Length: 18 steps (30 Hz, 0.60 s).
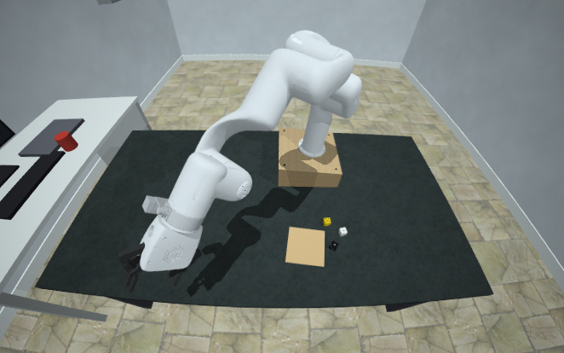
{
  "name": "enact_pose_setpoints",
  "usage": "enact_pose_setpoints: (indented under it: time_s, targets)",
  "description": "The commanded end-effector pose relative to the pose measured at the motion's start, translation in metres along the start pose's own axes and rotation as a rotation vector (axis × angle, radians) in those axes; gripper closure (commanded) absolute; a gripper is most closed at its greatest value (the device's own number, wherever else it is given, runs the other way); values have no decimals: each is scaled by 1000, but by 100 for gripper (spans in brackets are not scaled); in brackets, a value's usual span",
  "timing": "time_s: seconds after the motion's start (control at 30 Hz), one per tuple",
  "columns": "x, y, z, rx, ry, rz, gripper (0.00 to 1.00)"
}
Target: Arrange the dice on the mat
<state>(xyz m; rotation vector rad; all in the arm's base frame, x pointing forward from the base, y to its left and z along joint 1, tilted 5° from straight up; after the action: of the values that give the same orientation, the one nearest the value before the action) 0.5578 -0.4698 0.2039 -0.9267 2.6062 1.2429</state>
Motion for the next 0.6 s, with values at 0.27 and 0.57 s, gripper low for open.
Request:
enact_pose_setpoints:
  time_s: [0.27, 0.57]
  targets:
    - [-91, 50, 124, -226, -15, -26, 0]
    - [-129, 100, 221, -390, -7, -1, 0]
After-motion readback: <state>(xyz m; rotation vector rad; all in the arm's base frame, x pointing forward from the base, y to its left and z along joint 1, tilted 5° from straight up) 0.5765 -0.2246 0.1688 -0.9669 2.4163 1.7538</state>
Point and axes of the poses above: the point where the finger pads meet when closed, its own y axis back along the fingers, its own z axis across the jaws, x = y × z, the point moved 4 cm from there along y, back along the fingers, and after that the axes turned 7 degrees about -y, right-handed, at the moved point
